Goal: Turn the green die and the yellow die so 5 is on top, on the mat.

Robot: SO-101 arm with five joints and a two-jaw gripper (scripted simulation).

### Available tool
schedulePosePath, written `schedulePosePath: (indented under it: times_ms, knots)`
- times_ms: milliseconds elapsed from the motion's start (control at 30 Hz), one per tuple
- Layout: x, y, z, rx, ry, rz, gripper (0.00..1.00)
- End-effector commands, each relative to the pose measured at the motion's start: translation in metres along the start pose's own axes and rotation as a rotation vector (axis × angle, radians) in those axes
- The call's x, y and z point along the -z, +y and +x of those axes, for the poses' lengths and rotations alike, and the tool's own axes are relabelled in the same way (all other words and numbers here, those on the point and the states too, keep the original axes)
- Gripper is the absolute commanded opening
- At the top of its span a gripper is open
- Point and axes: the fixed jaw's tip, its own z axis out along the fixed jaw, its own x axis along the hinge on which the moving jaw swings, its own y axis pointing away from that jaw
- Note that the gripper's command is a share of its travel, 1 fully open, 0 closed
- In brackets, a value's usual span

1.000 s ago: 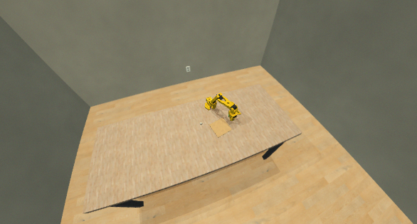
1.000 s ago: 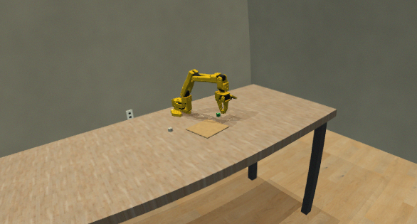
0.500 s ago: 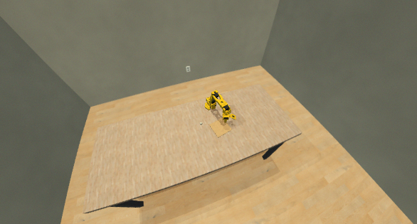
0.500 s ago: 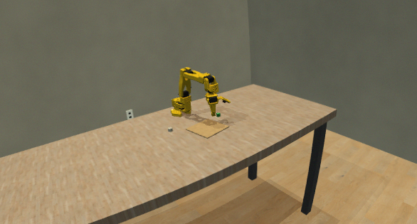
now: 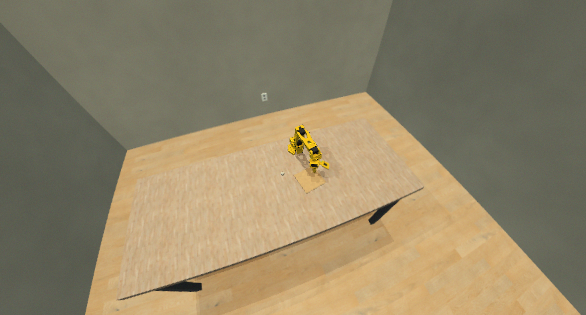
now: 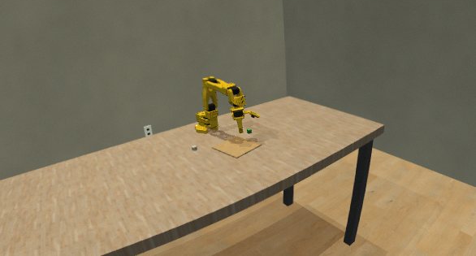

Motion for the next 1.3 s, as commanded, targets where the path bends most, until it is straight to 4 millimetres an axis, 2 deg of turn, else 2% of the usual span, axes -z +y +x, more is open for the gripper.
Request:
schedulePosePath:
  times_ms: [0, 167, 233, 267, 467, 667, 1033, 1267]
  knots:
    - [0.011, -0.015, 0.003, -0.129, -0.084, 0.114, 0.0]
    - [0.008, -0.024, 0.018, -0.32, -0.132, 0.183, 0.0]
    - [0.008, -0.024, 0.018, -0.32, -0.132, 0.183, 0.0]
    - [0.009, -0.029, 0.023, -0.4, -0.163, 0.224, 0.0]
    - [0.006, -0.034, 0.04, -0.591, -0.215, 0.289, 0.0]
    - [0.01, -0.043, 0.054, -0.764, -0.306, 0.395, 0.0]
    - [0.012, -0.049, 0.056, -0.807, -0.344, 0.437, 0.0]
    - [0.008, -0.061, 0.064, -0.899, -0.407, 0.507, 0.0]
